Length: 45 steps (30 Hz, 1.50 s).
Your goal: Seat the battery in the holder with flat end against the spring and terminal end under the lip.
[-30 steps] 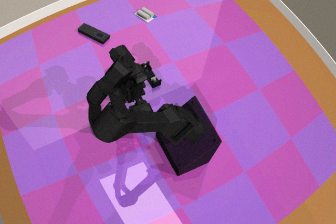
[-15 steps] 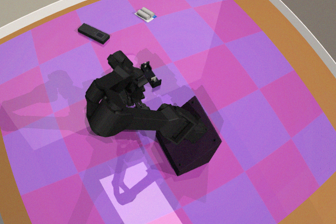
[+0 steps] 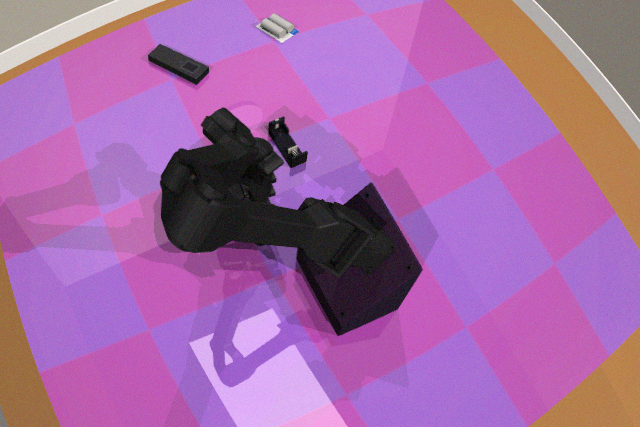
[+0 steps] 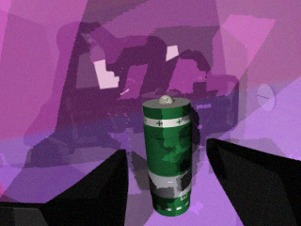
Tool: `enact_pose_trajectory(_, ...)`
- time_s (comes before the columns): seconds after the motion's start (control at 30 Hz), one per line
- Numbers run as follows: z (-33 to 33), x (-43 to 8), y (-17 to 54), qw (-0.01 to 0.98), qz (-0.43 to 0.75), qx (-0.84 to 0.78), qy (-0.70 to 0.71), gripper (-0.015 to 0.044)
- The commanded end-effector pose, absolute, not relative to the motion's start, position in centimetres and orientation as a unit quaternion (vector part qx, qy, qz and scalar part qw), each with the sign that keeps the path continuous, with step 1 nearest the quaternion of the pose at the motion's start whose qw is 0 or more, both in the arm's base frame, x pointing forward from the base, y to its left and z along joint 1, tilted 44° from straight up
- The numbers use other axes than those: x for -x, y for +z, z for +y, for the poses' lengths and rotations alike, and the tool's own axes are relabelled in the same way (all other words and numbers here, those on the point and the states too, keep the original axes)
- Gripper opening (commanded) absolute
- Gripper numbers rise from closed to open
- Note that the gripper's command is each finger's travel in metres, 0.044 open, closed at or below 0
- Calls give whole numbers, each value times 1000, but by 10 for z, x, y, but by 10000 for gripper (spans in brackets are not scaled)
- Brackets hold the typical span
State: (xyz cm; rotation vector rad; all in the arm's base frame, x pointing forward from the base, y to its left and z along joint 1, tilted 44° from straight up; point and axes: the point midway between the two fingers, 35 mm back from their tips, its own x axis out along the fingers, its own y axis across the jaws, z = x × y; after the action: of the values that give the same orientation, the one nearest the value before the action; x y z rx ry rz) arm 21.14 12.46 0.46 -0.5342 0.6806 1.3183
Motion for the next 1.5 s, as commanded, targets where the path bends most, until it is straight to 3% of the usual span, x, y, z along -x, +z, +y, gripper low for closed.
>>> enact_pose_trajectory(0.0, 126, -211, 2, 706, 310, 240, 591, 162)
enact_pose_trajectory(0.07, 126, -211, 2, 706, 310, 240, 591, 109)
enact_pose_trajectory(0.23, 126, -211, 2, 706, 310, 240, 591, 78)
enact_pose_trajectory(0.87, 90, -207, 38, 706, 313, 238, 589, 78)
enact_pose_trajectory(1.47, 26, -277, 14, 749, 525, -64, 400, 78)
